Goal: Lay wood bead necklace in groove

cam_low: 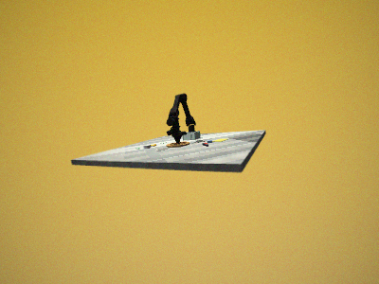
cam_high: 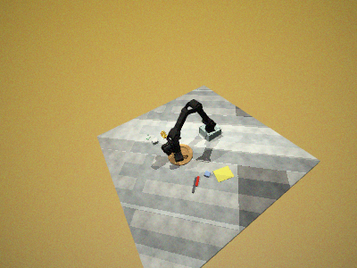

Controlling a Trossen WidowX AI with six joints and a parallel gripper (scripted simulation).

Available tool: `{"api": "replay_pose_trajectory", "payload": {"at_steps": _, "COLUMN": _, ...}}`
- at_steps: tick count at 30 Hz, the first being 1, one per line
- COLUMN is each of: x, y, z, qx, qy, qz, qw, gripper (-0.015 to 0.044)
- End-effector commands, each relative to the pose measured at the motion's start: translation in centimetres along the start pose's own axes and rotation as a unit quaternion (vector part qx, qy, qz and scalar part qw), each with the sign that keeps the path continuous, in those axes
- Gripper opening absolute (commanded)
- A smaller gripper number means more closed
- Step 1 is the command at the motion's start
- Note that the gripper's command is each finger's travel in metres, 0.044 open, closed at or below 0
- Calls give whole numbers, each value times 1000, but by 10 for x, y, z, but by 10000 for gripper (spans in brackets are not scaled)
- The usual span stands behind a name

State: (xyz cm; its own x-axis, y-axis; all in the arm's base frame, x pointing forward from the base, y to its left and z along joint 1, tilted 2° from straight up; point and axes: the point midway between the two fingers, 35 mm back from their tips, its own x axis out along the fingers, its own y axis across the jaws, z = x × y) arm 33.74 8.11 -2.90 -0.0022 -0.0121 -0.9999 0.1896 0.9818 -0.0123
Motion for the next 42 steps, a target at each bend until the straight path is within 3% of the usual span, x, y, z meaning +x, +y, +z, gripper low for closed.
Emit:
{"api": "replay_pose_trajectory", "payload": {"at_steps": 1, "x": -1, "y": 0, "z": 0, "qx": 0, "qy": 0, "qz": 0, "qw": 1000, "gripper": 0}}
{"api": "replay_pose_trajectory", "payload": {"at_steps": 8, "x": -15, "y": -1, "z": -1, "qx": 3, "qy": 1, "qz": -2, "qw": 1000, "gripper": 0}}
{"api": "replay_pose_trajectory", "payload": {"at_steps": 25, "x": -16, "y": 34, "z": 8, "qx": 3, "qy": 1, "qz": -1, "qw": 1000, "gripper": 0}}
{"api": "replay_pose_trajectory", "payload": {"at_steps": 42, "x": -4, "y": 34, "z": 8, "qx": 3, "qy": 1, "qz": -1, "qw": 1000, "gripper": 0}}
